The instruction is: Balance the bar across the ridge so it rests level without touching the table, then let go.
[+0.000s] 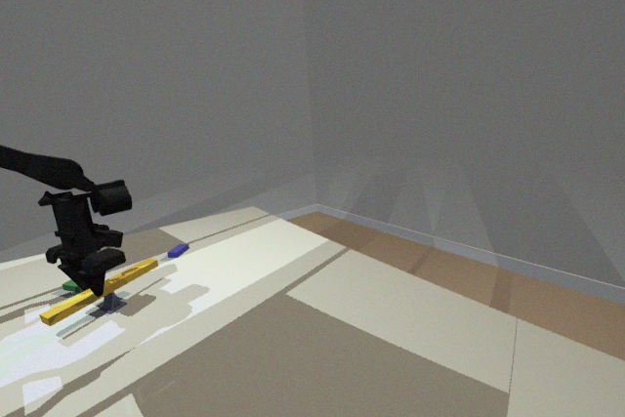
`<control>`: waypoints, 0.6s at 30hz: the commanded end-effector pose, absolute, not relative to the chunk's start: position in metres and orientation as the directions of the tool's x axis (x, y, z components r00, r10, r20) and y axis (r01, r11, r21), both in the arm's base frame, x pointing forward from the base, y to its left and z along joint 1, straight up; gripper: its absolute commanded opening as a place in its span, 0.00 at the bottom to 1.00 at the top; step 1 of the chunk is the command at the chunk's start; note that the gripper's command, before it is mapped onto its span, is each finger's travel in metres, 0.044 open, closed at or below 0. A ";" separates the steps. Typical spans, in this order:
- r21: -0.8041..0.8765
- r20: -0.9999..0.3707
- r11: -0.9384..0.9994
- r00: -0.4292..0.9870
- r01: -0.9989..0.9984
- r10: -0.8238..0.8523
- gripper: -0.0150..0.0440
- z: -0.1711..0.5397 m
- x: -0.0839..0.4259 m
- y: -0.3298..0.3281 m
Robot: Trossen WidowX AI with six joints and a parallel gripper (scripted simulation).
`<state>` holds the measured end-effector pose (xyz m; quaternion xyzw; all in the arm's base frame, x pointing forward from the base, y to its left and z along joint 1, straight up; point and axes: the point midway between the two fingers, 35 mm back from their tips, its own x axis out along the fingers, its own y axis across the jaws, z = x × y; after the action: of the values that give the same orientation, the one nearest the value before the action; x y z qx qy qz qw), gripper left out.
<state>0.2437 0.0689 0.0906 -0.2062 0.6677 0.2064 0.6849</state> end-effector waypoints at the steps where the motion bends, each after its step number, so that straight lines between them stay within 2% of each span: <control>1: -0.007 -1.000 0.830 0.023 -0.558 0.007 0.57 0.091 0.244 0.069; 11: -0.007 -1.000 0.830 0.023 -0.558 0.007 1.00 0.091 0.244 0.069; 15: -0.007 -1.000 0.830 0.023 -0.558 0.007 1.00 0.099 0.245 0.069; 18: -0.007 -1.000 0.830 0.024 -0.558 0.008 1.00 0.134 0.247 0.070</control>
<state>0.2413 0.0682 0.1033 -0.2062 0.6759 0.2066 0.6767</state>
